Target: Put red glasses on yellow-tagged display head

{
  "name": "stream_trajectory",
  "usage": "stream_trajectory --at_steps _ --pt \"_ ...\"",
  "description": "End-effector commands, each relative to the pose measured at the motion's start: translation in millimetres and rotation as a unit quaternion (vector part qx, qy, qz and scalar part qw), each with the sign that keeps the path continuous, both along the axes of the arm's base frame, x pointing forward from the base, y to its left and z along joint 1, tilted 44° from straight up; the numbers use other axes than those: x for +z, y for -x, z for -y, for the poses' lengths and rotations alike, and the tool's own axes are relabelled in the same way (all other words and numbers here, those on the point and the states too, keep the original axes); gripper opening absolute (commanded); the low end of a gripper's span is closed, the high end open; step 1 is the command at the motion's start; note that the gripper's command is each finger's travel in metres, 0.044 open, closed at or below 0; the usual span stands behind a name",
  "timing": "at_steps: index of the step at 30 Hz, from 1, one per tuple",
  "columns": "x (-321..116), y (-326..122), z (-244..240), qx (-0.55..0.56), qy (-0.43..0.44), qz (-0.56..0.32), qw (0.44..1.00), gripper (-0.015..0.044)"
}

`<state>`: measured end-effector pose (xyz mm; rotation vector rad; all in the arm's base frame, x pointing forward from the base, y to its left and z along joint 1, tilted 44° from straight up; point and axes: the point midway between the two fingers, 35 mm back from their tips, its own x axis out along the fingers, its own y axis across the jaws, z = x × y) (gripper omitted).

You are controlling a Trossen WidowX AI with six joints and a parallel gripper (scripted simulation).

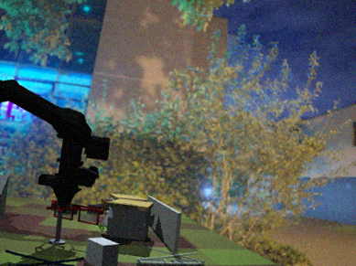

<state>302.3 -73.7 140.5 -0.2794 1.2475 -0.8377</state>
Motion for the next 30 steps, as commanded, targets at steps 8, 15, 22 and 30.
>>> stream_trajectory --at_steps 8,15,22,30 --pt "-8.5 -1.1 9.5 0.002 0.004 -0.001 1.0 0.0" --pt "-9.7 -7.9 7.4 0.002 0.004 -0.001 1.0 0.0" --pt "-10.1 -9.7 6.8 0.002 0.004 0.0 1.0 0.0" --pt "-10.9 -14.4 5.4 0.002 0.004 0.0 1.0 0.0"
